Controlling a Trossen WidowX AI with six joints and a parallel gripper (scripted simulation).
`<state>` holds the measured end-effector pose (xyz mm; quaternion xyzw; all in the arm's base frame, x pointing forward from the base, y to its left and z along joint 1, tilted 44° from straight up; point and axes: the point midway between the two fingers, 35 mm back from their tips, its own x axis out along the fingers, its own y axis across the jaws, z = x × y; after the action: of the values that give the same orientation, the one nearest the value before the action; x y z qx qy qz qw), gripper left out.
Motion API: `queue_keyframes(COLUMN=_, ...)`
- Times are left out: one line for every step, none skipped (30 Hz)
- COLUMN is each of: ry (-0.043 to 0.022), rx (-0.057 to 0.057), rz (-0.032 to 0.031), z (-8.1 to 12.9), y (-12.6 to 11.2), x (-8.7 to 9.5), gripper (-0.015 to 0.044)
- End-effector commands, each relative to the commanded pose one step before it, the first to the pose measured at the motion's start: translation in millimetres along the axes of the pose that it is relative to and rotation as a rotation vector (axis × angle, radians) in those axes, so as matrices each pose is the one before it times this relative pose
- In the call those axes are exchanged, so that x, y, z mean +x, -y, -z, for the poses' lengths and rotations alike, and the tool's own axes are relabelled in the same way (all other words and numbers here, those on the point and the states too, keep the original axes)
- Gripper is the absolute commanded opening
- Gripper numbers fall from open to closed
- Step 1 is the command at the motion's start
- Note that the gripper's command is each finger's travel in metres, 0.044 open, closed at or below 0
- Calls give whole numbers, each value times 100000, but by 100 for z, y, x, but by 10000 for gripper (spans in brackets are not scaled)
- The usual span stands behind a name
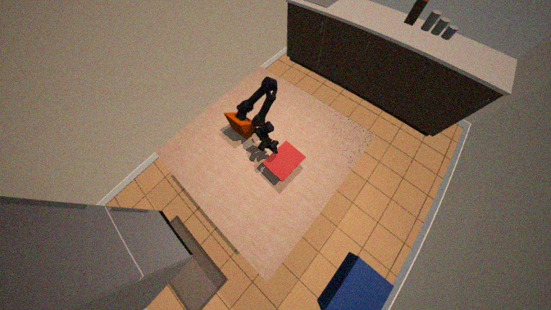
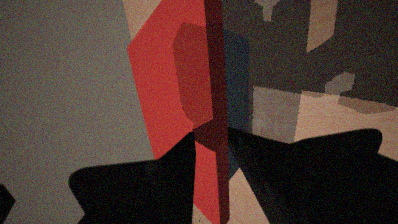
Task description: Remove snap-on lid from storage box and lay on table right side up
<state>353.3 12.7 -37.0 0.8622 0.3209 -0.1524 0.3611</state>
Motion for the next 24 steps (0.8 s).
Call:
queue_keyframes(ry=-44, rx=-370, rz=-999, z=-45, y=-398, x=-329, gripper=0)
queue_keyframes(ry=1, rx=-1, rz=0, z=0, y=-14, x=-15, gripper=0)
queue_keyframes(ry=1, rx=-1, rz=0, z=0, y=-14, x=-15, gripper=0)
queue_keyframes(ry=1, rx=-1, rz=0, z=0, y=-14, x=-15, gripper=0)
queue_keyframes(ry=1, rx=-1, rz=0, z=0, y=-14, x=-15, gripper=0)
queue_keyframes(ry=1, rx=-1, rz=0, z=0, y=-14, x=-15, gripper=0)
queue_keyframes(ry=1, rx=-1, rz=0, z=0, y=-14, x=-15, gripper=0)
queue_keyframes(ry=1, rx=-1, rz=0, z=1, y=-14, x=-15, gripper=0)
queue_keyframes(ry=1, rx=-1, rz=0, z=1, y=-14, x=-15, gripper=0)
queue_keyframes(ry=1, rx=-1, rz=0, z=1, y=-14, x=-15, gripper=0)
queue_keyframes(ry=1, rx=-1, rz=0, z=1, y=-14, x=-15, gripper=0)
queue_keyframes(ry=1, rx=-1, rz=0, z=1, y=-14, x=-15, gripper=0)
queue_keyframes(ry=1, rx=-1, rz=0, z=1, y=-14, x=-15, gripper=0)
queue_keyframes(ry=1, rx=-1, rz=0, z=1, y=-14, x=-15, gripper=0)
queue_keyframes(ry=1, rx=-1, rz=0, z=1, y=-13, x=-16, gripper=0)
queue_keyframes(ry=1, rx=-1, rz=0, z=1, y=-13, x=-16, gripper=0)
queue_keyframes(ry=1, rx=-1, rz=0, z=1, y=-13, x=-16, gripper=0)
queue_keyframes(ry=1, rx=-1, rz=0, z=0, y=-13, x=-16, gripper=0)
queue_keyframes(ry=1, rx=-1, rz=0, z=0, y=-13, x=-15, gripper=0)
queue_keyframes(ry=1, rx=-1, rz=0, z=0, y=-13, x=-16, gripper=0)
queue_keyframes(ry=1, rx=-1, rz=0, z=0, y=-13, x=-16, gripper=0)
queue_keyframes(ry=1, rx=-1, rz=0, z=0, y=-13, x=-15, gripper=0)
queue_keyframes(ry=1, rx=-1, rz=0, z=0, y=-14, x=-15, gripper=0)
queue_keyframes(ry=1, rx=-1, rz=0, z=0, y=-14, x=-14, gripper=0)
